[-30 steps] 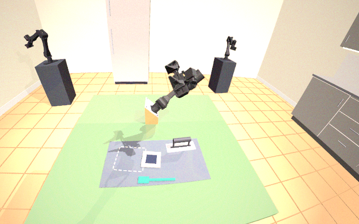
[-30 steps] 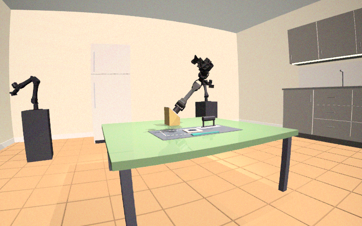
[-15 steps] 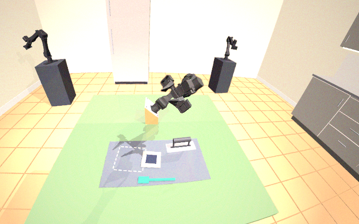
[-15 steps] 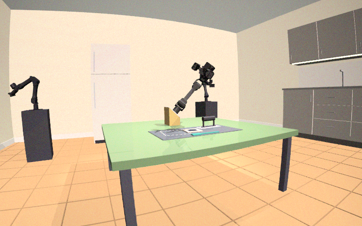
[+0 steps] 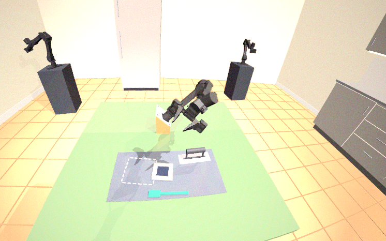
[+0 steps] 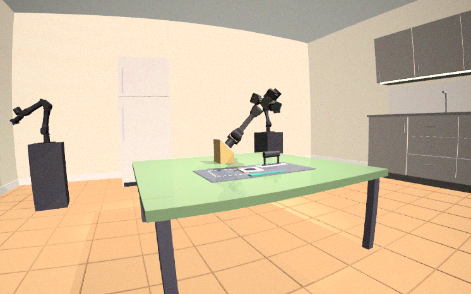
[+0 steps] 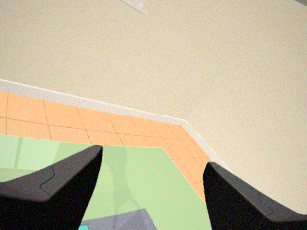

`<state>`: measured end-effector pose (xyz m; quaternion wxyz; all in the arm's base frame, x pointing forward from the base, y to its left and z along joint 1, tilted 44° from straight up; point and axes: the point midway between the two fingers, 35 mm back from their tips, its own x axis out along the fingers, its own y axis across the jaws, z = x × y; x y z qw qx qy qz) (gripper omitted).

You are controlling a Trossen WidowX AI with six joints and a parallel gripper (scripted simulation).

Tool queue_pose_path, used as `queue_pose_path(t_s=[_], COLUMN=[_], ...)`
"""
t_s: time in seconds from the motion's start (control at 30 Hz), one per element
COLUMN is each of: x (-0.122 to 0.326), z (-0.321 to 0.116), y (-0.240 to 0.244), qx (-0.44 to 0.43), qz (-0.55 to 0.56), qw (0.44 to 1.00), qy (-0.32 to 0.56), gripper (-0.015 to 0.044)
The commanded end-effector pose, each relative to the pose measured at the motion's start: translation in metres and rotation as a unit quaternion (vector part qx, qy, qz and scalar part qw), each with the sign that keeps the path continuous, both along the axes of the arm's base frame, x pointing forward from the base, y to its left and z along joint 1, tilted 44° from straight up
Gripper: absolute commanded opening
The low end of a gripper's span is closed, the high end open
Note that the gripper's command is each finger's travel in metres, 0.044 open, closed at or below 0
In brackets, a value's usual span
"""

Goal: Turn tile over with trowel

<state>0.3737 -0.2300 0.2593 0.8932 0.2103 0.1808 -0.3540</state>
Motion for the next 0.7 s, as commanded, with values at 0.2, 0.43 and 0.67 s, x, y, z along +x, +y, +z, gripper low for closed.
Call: queue_pose_path(t_s=[0.2,0.43,0.67], x=[0.011,0.013,0.011], z=[-0.033,-0.055,-0.073], y=[0.040,0.072,0.104], qx=[0.131,0.233,0.333], qz=[0.034,0.045,0.045], qw=[0.991,0.971,0.940], qy=[0.010,0.027,0.051], gripper=[0.0270,0.0270,0.0270])
